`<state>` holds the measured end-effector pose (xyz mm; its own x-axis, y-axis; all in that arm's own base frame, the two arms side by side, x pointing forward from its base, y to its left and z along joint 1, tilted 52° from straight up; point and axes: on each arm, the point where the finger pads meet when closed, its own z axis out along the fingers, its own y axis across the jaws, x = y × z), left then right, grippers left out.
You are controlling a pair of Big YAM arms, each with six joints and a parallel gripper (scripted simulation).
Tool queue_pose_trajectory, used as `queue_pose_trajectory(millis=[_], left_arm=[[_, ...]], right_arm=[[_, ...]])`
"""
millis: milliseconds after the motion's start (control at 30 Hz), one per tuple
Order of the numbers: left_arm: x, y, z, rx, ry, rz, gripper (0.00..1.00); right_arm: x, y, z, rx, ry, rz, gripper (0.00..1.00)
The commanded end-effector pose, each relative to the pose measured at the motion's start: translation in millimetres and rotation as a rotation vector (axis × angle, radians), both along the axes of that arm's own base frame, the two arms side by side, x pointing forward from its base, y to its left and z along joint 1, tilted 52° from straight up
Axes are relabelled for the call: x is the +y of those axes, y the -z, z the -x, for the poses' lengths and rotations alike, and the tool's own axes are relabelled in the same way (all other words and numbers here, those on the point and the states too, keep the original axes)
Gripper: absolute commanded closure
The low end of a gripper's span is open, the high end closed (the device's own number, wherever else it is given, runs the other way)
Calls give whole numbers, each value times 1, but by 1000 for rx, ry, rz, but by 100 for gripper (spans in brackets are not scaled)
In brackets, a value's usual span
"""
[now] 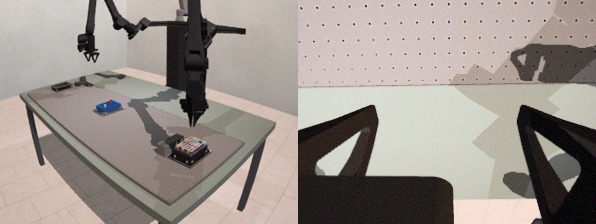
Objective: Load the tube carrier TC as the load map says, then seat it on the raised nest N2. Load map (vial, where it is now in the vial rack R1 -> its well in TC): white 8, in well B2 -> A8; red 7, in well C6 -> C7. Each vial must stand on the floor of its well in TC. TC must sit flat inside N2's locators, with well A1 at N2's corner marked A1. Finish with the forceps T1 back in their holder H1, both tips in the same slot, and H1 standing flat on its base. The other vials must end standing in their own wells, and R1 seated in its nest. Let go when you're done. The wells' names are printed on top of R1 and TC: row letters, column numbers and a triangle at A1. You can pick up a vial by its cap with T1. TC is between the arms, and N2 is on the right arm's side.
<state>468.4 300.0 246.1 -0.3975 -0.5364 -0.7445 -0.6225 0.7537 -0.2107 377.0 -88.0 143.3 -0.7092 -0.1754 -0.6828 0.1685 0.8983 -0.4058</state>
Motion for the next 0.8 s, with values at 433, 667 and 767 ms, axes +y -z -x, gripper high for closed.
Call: queue_pose_trajectory(millis=[433, 667, 767], left_arm=[[1, 2, -13, 3, 2, 6, 89], [3, -1, -17, -9, 2, -2, 89], [5, -2, -18, -18, 3, -8, 89]], right_arm=[[1, -4, -2, 1, -11, 10, 0], [1, -4, -2, 1, -11, 10, 0], [1, -4, -2, 1, -11, 10, 0]])
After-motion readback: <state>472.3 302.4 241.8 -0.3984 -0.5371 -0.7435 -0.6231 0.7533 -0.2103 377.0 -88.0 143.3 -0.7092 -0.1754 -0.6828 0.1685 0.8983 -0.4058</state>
